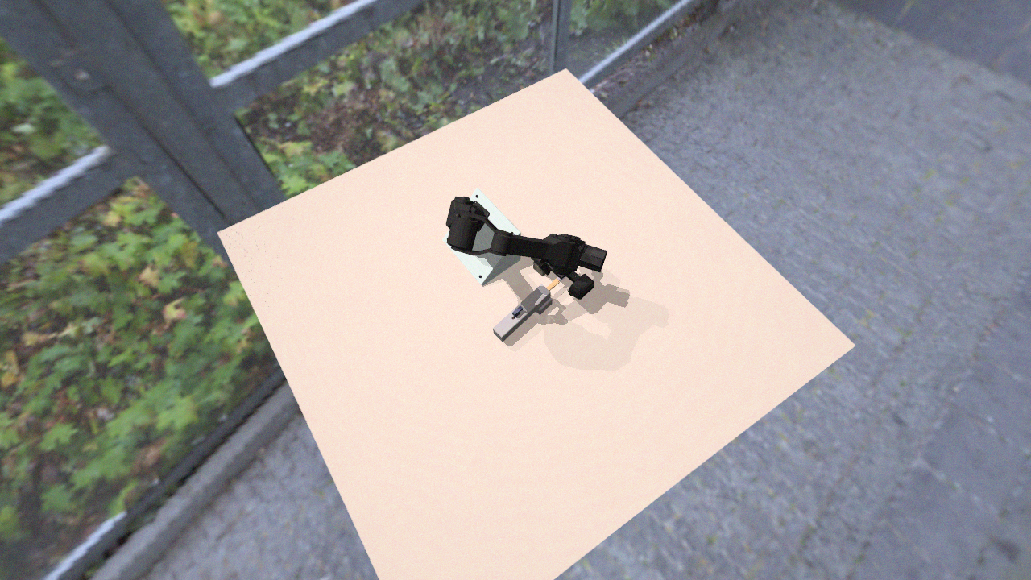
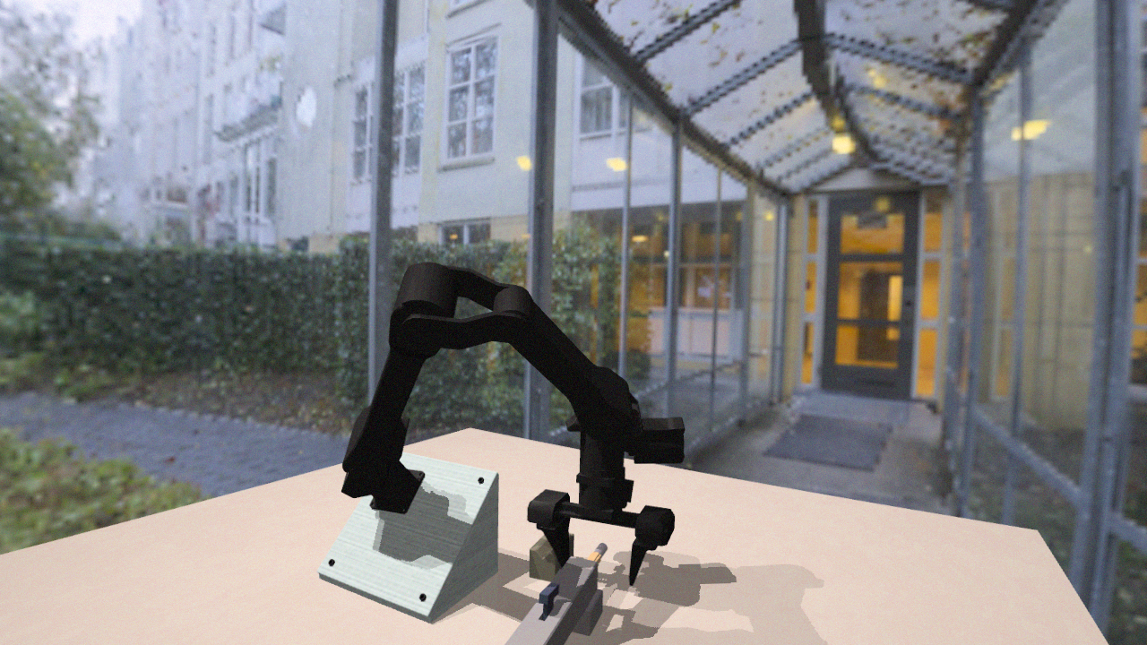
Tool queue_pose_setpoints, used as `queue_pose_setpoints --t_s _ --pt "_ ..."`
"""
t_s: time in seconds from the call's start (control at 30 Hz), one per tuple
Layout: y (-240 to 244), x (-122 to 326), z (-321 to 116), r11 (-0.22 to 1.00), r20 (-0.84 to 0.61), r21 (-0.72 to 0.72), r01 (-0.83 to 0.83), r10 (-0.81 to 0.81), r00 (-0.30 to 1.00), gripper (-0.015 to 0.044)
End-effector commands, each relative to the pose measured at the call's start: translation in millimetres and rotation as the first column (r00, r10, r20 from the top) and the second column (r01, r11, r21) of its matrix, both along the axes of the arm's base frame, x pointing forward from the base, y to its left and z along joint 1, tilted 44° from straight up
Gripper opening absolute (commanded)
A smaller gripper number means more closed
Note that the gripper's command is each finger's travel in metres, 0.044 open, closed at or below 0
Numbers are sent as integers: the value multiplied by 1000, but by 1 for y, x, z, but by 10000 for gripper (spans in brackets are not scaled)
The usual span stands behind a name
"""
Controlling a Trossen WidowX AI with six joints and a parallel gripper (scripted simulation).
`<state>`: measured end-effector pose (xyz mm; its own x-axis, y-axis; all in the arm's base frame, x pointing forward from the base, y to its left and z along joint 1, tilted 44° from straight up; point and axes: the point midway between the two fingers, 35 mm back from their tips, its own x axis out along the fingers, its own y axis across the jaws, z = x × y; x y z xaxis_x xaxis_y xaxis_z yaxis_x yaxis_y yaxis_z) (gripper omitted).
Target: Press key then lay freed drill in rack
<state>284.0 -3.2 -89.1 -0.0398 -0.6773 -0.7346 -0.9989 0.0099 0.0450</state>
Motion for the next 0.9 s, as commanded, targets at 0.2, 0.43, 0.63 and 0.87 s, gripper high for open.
queue_pose_setpoints --t_s 0.2,0.43,0.63,0.87 --pt "-4 0 3 1000 -4 -6 -5 5 1000 440" --pt "-6 0 4 1000 -4 -6 -5 5 1000 440" --pt "-4 0 2 1000 1 0 0 0 1000 282" --pt "-4 0 2 1000 1 0 0 0 1000 99"
